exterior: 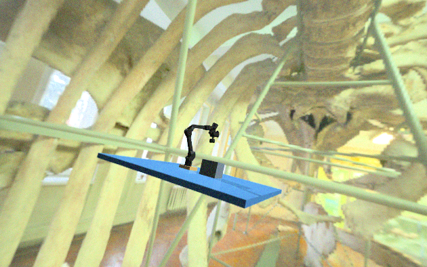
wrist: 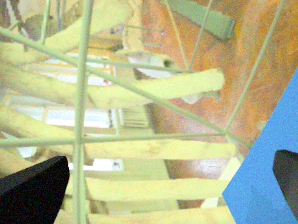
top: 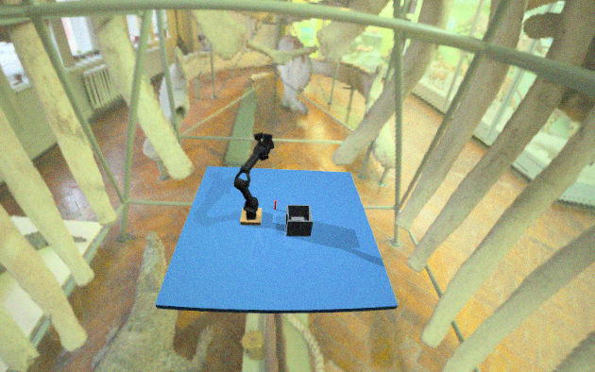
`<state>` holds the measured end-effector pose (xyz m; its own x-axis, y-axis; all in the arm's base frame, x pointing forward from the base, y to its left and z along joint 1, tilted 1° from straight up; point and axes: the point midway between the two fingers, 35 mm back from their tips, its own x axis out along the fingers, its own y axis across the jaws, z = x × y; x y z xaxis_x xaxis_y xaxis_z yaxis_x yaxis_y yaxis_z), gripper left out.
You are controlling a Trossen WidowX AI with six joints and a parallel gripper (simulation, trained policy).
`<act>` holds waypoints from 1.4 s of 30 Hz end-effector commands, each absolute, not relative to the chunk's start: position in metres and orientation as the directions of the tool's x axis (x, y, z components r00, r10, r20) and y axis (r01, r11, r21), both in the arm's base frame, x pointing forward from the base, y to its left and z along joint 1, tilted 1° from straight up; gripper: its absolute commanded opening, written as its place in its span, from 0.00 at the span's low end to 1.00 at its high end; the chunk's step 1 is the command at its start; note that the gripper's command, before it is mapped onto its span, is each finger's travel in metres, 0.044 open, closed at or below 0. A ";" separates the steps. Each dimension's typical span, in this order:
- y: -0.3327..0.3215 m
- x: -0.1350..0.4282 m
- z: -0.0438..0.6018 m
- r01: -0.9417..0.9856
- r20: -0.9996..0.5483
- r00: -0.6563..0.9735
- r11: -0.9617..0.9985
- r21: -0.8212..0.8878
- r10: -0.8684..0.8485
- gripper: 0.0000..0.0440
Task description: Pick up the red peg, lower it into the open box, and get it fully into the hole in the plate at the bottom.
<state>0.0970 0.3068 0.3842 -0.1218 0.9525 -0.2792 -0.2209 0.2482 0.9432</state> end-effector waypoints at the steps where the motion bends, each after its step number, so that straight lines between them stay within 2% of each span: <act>1: 0.304 0.115 0.362 -0.132 -0.344 -0.070 0.333 0.933 0.936 1.00; 11: 0.282 0.159 0.311 0.126 -0.516 0.062 0.506 0.853 0.854 1.00; 22: 0.239 0.192 0.255 0.421 -0.701 0.137 0.600 0.681 0.700 1.00; 31: 0.198 0.200 0.212 0.642 -0.830 0.119 0.596 0.483 0.545 1.00; 42: 0.153 0.191 0.166 0.832 -0.931 0.013 0.513 0.213 0.366 1.00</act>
